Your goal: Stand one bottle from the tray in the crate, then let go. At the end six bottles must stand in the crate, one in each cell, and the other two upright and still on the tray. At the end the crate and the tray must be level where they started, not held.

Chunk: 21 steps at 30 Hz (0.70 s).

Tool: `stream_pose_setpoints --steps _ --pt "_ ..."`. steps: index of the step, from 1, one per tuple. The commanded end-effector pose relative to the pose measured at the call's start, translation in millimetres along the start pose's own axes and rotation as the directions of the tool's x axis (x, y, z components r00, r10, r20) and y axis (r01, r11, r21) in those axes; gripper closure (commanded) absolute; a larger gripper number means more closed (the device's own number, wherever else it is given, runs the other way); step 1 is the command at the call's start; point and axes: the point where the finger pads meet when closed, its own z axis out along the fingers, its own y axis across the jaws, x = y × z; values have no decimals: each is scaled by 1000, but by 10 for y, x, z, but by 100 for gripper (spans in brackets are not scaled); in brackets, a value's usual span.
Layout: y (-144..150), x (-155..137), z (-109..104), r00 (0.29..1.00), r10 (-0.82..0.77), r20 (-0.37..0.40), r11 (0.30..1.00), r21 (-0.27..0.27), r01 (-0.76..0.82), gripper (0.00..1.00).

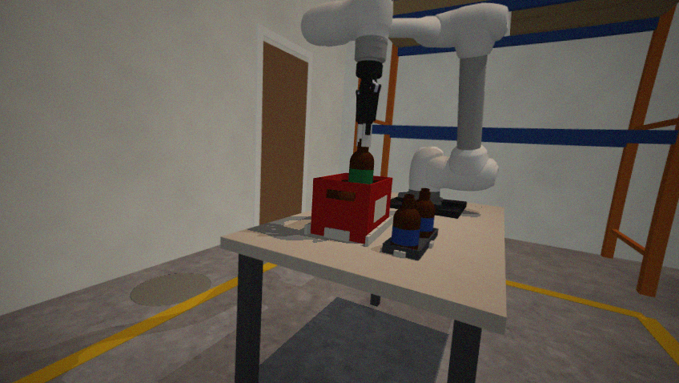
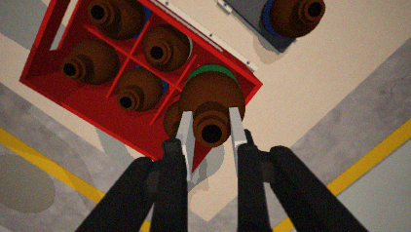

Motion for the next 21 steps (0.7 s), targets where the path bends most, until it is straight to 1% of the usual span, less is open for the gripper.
stream_pose_setpoints --steps 1,21 --pt "0 0 -1 1000 0 0 1000 0 0 100" --pt "0 0 26 1000 0 0 1000 0 0 100"
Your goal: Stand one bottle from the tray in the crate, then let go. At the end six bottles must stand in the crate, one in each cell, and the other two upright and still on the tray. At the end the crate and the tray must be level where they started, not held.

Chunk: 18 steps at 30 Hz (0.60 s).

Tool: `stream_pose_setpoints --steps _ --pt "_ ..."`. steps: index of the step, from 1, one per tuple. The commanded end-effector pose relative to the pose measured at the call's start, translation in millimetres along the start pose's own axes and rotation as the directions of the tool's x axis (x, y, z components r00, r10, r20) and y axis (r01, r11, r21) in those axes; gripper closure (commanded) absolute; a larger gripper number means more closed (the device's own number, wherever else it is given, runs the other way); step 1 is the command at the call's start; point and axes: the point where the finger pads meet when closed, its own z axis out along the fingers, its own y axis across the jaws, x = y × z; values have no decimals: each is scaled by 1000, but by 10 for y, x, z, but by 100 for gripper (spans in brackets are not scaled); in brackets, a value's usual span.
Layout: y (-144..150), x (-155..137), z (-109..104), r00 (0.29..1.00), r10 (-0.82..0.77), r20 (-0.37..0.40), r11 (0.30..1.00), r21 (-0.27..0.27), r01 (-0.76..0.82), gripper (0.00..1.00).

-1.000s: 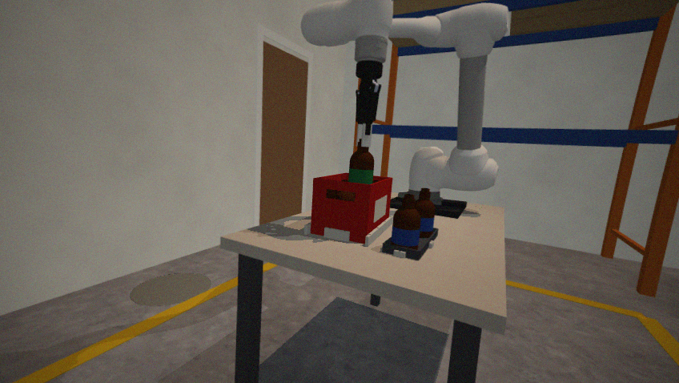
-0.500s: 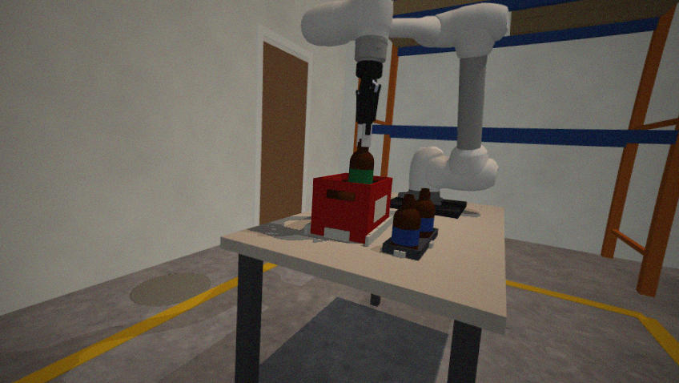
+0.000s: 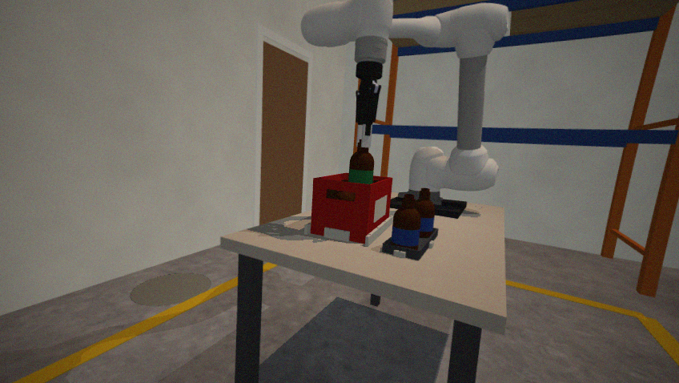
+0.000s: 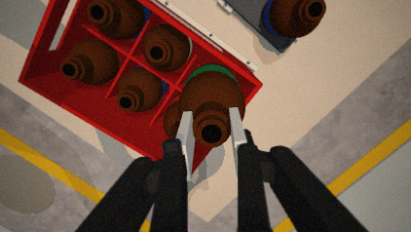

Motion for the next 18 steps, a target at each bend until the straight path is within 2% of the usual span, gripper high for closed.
stream_pose_setpoints --steps 1,18 --pt "0 0 7 1000 0 0 1000 0 0 100" --pt "0 0 149 1000 0 0 1000 0 0 100"
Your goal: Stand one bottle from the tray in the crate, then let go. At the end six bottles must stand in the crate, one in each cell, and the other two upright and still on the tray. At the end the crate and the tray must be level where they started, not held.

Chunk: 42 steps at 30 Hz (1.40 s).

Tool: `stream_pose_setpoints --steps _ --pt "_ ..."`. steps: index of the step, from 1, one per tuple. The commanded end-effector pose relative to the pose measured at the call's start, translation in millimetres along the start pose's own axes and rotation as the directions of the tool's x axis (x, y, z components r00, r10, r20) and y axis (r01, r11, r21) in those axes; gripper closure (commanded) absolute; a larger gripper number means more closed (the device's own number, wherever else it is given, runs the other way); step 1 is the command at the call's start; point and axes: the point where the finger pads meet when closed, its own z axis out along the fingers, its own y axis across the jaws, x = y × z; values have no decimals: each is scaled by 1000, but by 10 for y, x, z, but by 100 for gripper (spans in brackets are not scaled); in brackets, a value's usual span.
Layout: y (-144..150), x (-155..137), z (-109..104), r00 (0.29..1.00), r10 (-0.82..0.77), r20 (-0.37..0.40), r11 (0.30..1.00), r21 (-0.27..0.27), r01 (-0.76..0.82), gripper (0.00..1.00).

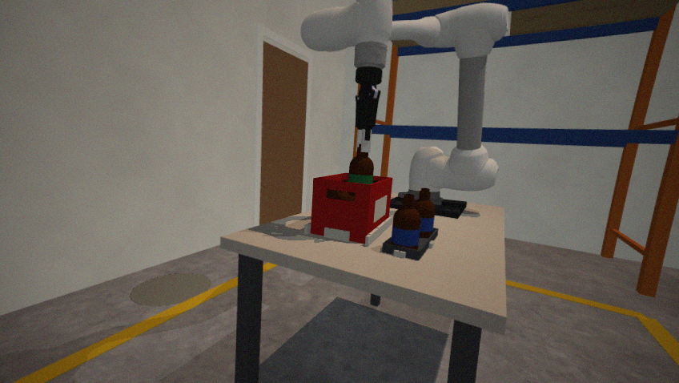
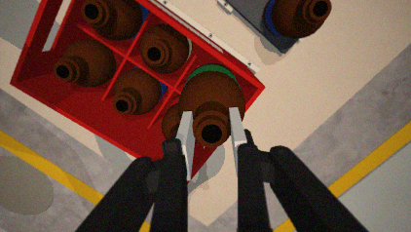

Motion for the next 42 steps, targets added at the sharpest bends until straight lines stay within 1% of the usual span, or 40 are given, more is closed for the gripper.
stream_pose_setpoints --steps 1,16,28,42 --pt "0 0 10 1000 0 0 1000 0 0 100" --pt "0 0 178 1000 0 0 1000 0 0 100" --pt "0 0 234 1000 0 0 1000 0 0 100" --pt "0 0 241 1000 0 0 1000 0 0 100"
